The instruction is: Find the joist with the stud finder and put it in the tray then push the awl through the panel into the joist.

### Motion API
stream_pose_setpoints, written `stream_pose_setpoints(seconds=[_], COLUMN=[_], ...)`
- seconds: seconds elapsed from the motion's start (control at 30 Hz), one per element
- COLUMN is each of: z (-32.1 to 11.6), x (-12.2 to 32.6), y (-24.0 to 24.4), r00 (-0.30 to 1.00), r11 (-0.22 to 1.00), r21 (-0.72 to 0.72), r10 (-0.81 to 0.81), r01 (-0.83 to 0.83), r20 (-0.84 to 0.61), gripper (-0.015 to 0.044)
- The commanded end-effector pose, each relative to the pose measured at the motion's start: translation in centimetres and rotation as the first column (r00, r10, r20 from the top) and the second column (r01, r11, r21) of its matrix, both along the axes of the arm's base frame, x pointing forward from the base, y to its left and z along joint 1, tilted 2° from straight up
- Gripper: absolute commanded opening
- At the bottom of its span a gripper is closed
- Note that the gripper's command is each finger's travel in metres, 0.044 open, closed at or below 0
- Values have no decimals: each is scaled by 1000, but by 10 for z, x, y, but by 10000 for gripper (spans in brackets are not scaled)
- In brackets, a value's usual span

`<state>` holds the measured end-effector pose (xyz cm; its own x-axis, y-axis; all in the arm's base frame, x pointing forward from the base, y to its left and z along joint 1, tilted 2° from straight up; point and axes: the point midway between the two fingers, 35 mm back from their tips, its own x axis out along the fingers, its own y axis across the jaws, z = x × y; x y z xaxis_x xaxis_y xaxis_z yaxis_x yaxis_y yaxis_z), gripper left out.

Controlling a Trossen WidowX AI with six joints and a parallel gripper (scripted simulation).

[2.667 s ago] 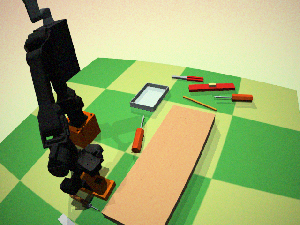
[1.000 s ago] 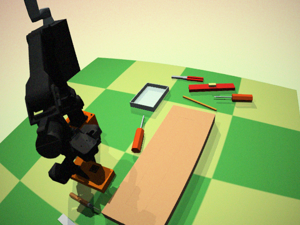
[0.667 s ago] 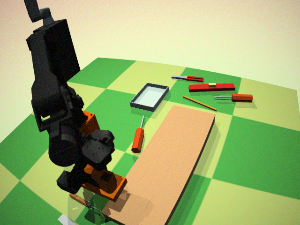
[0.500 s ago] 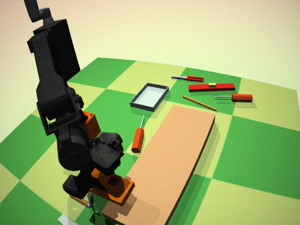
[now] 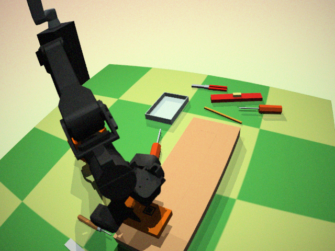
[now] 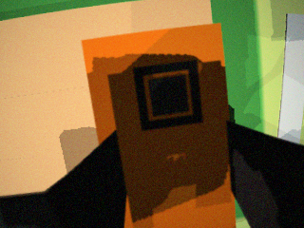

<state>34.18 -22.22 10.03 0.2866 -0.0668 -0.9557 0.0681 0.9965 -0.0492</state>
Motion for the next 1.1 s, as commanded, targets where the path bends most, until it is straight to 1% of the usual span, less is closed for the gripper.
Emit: stream_pose_setpoints(seconds=[0.0,0.87,1.07], z=[-1,-55,-61], x=[6,7,7], y=[-2,-5,-6], r00=[1000,1000,1000], r11=[1000,1000,1000], r21=[-7,-7,-7], r10=[-7,-7,-7], r01=[7,7,7], r20=[8,8,8], gripper=[0,0,0])
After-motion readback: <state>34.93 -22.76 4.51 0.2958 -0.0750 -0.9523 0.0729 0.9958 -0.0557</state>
